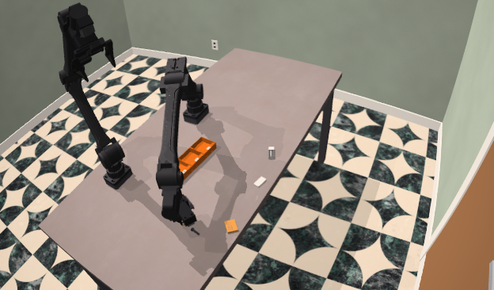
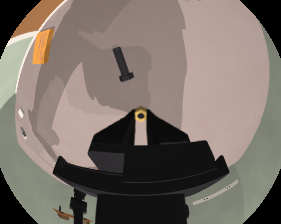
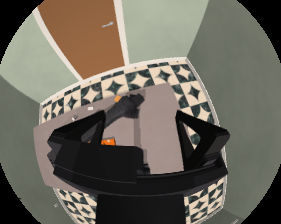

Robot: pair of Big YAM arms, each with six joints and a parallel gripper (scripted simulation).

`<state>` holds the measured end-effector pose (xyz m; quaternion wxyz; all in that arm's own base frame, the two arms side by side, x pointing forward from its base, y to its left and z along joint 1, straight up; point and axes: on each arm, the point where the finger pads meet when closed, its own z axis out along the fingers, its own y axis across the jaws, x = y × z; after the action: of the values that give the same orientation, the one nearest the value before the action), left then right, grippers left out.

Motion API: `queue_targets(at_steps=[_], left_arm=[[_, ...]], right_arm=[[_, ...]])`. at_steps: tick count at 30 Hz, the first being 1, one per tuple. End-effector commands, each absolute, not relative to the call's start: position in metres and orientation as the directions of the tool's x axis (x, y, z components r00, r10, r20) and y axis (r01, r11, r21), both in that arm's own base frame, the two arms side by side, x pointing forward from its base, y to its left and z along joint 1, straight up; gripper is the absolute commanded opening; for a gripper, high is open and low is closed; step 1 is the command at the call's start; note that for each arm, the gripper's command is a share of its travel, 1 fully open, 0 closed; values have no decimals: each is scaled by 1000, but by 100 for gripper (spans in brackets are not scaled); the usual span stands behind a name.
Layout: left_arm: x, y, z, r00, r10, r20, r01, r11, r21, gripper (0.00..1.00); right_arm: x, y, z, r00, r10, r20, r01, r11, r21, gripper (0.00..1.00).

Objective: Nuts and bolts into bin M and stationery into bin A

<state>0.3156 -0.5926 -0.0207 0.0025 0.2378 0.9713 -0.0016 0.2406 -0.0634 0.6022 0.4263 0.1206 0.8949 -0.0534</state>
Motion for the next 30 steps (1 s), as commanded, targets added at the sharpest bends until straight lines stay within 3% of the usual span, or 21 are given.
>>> queue_targets(at_steps=[1,13,16,30], left_arm=[[311,-597,-33,-887,462,1,462,887,-1,11],[310,-596,-35,-887,463,4,463,887,1,11],[320,-615,29,-885,460,-66,464,885,-48,11],[319,-612,63,-886,460,-59,463,885,-43,11]], right_arm=[[235,-63,603,-610,163,-775,259,966,0,100],[235,-63,603,-610,163,-775,259,966,0,100],[235,-63,603,-610,163,-775,259,966,0,100],[235,-63,603,-610,163,-775,259,966,0,100]])
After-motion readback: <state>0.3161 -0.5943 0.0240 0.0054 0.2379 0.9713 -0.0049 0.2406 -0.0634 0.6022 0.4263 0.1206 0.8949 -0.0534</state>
